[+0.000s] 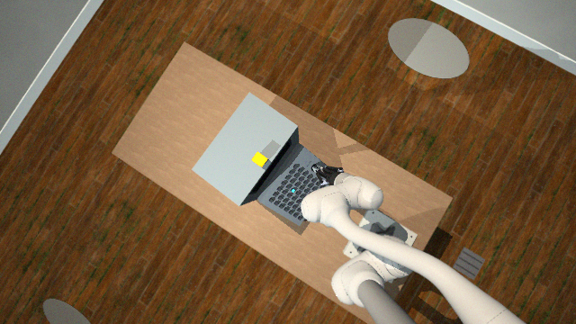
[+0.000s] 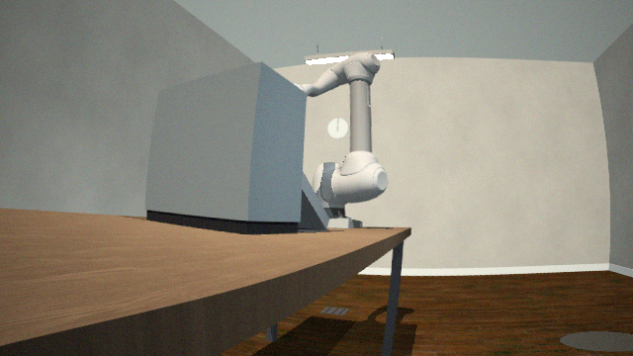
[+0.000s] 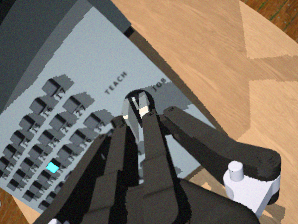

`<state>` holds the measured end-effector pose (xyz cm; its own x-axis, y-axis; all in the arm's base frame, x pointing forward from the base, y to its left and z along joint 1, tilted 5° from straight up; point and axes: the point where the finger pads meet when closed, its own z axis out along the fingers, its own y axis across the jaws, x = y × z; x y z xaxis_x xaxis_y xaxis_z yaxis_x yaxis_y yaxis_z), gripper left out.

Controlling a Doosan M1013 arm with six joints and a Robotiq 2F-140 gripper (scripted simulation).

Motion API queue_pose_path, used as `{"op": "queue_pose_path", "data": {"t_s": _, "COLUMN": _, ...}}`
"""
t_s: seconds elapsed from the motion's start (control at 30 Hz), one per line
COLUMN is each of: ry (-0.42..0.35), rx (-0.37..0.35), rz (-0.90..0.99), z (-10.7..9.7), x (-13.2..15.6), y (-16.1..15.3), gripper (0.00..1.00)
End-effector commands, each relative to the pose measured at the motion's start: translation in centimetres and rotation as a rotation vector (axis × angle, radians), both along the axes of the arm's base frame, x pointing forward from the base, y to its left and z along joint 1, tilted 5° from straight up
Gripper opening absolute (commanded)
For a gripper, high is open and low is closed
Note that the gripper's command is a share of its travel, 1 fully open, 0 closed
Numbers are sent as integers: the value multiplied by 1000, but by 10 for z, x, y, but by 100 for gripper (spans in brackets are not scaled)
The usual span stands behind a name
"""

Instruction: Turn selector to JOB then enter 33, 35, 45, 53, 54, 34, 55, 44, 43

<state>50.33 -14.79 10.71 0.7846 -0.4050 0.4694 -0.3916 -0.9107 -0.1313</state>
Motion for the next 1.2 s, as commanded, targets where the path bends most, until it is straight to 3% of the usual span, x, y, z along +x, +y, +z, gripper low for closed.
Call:
{"op": "queue_pose_path", "data": {"t_s": 0.0, "ry": -1, "rx": 20, "rz": -36, "z": -2, "x": -1, "y": 1, "gripper": 0}}
{"op": "queue_pose_path", "data": {"t_s": 0.2, "ry": -17, "rx": 111, "rz": -202, "z": -2, "x": -1, "y": 1, "gripper": 0}}
{"op": "queue_pose_path", "data": {"t_s": 0.27, "ry": -17, "rx": 111, "rz": -202, "z": -2, "x": -1, "y": 1, "gripper": 0}}
{"op": "queue_pose_path", "data": {"t_s": 0.77, "ry": -57, "rx": 349, "rz": -636, "z": -2, "x": -1, "y": 1, "gripper": 0}}
{"op": "queue_pose_path", "data": {"t_s": 1.17, "ry": -79, "rx": 477, "rz": -869, "z": -2, "x": -1, "y": 1, "gripper": 0}}
